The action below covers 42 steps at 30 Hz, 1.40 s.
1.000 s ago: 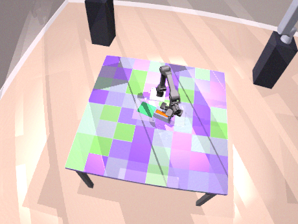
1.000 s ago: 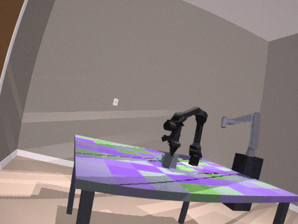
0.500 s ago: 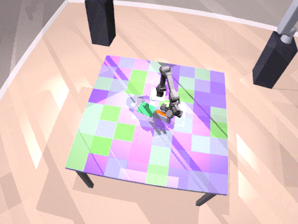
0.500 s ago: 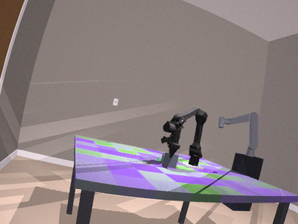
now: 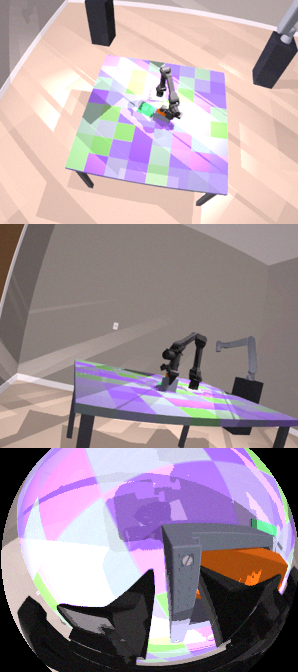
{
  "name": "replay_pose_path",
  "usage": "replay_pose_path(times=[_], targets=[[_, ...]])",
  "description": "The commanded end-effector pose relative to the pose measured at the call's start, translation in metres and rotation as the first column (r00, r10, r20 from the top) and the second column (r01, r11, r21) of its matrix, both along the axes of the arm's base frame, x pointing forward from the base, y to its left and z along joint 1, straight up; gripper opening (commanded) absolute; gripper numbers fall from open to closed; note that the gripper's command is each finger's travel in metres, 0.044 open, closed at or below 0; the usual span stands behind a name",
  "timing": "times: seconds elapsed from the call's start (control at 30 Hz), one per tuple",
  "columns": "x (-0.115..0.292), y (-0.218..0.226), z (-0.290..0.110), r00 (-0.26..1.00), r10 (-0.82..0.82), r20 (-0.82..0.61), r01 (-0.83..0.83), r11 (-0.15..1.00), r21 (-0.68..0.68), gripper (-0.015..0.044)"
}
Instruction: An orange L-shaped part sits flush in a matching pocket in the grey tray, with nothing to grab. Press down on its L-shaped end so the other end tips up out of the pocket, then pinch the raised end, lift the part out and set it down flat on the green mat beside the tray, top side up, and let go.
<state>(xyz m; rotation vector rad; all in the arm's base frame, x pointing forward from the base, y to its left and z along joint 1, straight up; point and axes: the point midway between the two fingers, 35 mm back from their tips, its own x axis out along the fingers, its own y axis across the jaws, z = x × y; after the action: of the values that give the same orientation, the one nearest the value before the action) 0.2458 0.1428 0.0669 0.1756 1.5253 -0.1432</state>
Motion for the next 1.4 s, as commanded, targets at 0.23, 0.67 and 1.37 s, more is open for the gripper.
replay_pose_path(times=[0.23,0.67,1.37], targets=[[-0.003,-0.002,-0.007,1.000,-0.004,-0.017,0.003,1.000,-0.011,0.0180],[-0.003,-0.002,-0.007,1.000,-0.004,-0.017,0.003,1.000,-0.011,0.0180],[0.000,0.009,0.014,1.000,-0.004,-0.017,0.003,1.000,-0.010,0.0180]])
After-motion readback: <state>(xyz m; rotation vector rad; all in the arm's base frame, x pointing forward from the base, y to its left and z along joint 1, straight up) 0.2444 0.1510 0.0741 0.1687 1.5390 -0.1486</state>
